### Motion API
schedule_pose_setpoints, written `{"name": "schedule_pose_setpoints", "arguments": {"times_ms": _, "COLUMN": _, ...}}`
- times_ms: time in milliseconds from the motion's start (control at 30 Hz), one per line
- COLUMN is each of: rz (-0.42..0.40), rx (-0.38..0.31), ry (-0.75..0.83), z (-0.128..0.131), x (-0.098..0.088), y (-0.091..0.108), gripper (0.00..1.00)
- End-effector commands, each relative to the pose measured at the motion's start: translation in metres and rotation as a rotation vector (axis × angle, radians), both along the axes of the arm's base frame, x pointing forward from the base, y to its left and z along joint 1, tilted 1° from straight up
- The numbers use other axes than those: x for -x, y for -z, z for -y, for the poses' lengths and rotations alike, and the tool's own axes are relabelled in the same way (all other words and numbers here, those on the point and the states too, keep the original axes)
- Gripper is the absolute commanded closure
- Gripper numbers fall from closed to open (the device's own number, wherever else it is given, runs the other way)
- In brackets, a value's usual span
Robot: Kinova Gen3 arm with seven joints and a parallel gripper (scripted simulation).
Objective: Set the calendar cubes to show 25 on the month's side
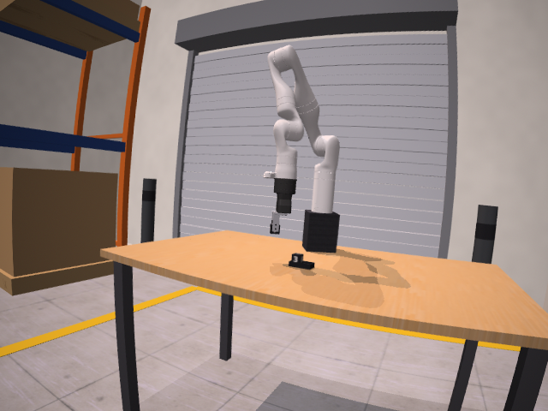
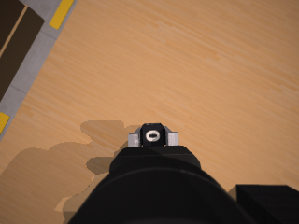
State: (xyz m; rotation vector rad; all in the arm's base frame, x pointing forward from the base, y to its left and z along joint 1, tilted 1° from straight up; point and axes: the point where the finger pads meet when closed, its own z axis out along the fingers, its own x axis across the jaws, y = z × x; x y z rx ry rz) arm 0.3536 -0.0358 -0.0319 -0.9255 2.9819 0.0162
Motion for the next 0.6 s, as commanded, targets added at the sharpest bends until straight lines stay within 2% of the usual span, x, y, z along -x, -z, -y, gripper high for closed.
{"name": "schedule_pose_setpoints", "arguments": {"times_ms": 0, "rz": 0.002, "rx": 0.001, "ry": 0.078, "z": 0.0001, "x": -0.0018, "y": -0.0006, "gripper": 0.40}}
{"name": "schedule_pose_setpoints", "arguments": {"times_ms": 33, "rz": 0.001, "rx": 0.001, "ry": 0.130, "z": 0.0004, "x": -0.0018, "y": -0.0007, "gripper": 0.40}}
{"name": "schedule_pose_setpoints", "arguments": {"times_ms": 100, "rz": 0.001, "rx": 0.001, "ry": 0.130, "z": 0.0004, "x": -0.0018, "y": -0.0007, "gripper": 0.40}}
{"name": "schedule_pose_setpoints", "arguments": {"times_ms": 367, "rz": -0.003, "rx": -0.007, "ry": 0.523, "z": 0.0002, "x": -0.0026, "y": -0.0014, "gripper": 0.40}}
{"name": "schedule_pose_setpoints", "arguments": {"times_ms": 567, "rz": -0.002, "rx": -0.009, "ry": 0.577, "z": -0.0002, "x": -0.0029, "y": -0.0016, "gripper": 0.40}}
